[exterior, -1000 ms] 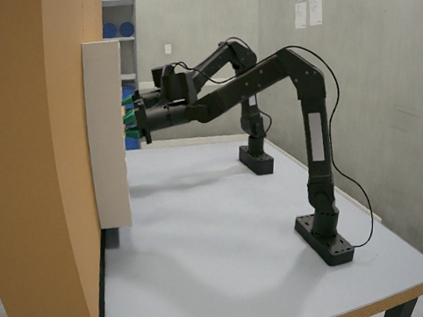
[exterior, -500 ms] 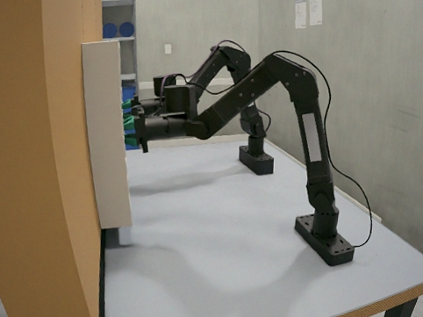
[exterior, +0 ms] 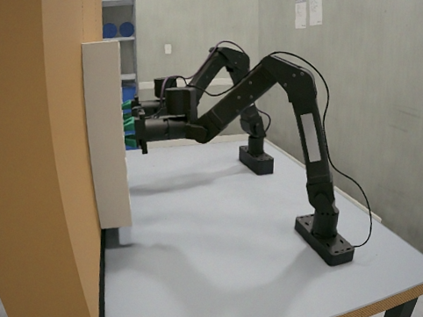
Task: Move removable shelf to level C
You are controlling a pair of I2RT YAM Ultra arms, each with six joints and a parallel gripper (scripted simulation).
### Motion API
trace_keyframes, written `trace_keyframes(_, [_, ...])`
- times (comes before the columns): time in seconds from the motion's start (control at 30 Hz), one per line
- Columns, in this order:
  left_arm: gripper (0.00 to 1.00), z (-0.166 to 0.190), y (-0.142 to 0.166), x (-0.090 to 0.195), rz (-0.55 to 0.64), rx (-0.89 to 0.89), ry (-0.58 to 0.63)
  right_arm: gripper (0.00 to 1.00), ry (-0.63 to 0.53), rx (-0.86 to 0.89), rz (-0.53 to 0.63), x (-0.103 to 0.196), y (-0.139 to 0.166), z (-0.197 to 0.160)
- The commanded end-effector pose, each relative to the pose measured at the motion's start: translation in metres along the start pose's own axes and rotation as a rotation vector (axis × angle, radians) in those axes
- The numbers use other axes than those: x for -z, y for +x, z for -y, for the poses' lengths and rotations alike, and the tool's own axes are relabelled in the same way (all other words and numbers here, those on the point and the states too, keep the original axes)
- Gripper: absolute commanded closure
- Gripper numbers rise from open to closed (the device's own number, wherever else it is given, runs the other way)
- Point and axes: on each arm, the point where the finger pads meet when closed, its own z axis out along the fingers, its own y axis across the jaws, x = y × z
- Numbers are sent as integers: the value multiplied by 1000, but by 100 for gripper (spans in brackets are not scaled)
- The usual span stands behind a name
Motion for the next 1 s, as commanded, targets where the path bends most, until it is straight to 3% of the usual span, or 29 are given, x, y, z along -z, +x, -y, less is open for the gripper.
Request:
trace_keyframes(0.0, [100, -5, 3, -2, -2, 2, -18, 100, 19, -2, -2, -2, 3, 5])
trace_keyframes(0.57, [100, -2, 3, -2, -2, 2, -18, 100, 19, -2, -2, -2, 3, 2])
trace_keyframes(0.97, [73, -2, 3, -2, -2, 2, -18, 73, 19, -2, -2, -2, 3, 2])
